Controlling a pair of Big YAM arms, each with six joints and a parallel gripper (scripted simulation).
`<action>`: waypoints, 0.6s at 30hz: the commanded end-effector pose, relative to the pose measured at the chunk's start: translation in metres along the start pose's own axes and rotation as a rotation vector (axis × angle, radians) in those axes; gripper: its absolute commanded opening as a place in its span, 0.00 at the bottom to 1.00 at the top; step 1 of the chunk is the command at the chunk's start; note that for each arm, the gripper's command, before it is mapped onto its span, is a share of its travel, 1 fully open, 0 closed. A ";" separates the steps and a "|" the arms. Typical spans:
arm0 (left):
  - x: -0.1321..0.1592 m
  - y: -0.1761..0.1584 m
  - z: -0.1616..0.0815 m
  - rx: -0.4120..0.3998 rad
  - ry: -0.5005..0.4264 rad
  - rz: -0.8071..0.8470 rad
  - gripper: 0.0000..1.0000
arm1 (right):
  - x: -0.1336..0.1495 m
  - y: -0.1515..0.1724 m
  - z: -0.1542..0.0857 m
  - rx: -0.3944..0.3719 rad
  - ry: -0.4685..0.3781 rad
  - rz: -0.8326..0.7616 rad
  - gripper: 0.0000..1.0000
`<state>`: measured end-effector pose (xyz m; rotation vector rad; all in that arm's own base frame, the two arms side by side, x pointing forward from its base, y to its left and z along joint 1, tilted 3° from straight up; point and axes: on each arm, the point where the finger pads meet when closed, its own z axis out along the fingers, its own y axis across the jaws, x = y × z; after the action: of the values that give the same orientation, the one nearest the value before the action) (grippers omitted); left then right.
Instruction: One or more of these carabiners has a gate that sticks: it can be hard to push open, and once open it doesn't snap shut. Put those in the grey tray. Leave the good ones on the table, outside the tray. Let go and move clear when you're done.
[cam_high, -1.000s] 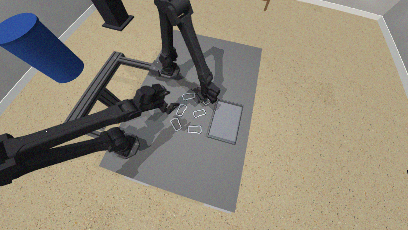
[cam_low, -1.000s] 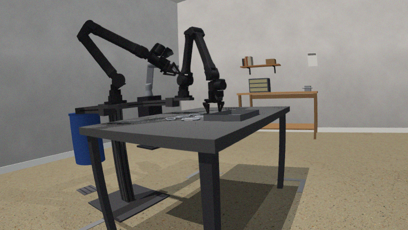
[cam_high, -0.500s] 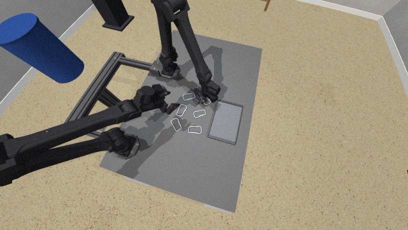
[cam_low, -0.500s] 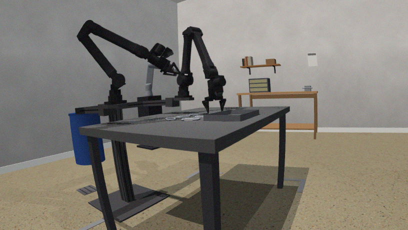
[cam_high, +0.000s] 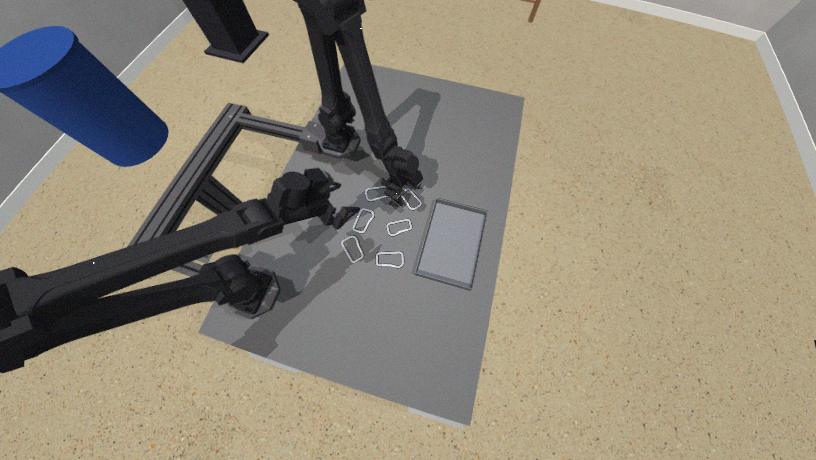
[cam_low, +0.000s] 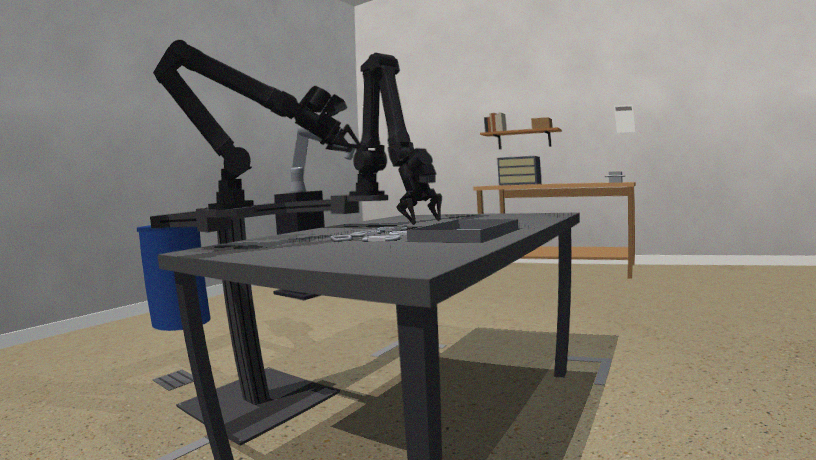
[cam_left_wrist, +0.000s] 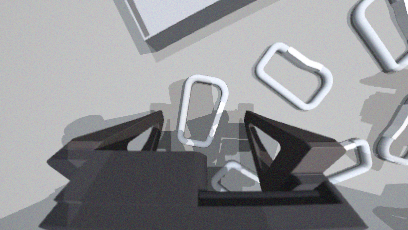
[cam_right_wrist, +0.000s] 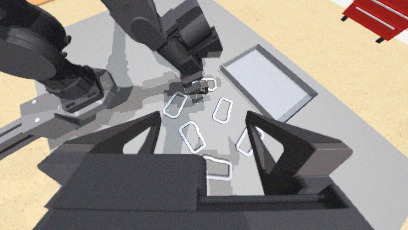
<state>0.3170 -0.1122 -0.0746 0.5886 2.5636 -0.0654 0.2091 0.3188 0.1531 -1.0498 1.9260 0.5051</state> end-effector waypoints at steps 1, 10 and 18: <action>-0.011 0.002 -0.008 -0.022 -0.117 -0.089 1.00 | -0.029 0.000 0.002 0.000 -0.053 0.002 1.00; -0.001 0.003 -0.014 -0.029 -0.149 -0.096 1.00 | -0.029 0.000 0.002 0.000 -0.053 0.002 1.00; -0.010 0.003 -0.013 -0.029 -0.162 -0.095 1.00 | -0.029 0.000 0.002 0.000 -0.053 0.002 1.00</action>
<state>0.3148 -0.1081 -0.0630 0.4477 2.4523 -0.0968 0.2091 0.3188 0.1531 -1.0498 1.9260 0.5051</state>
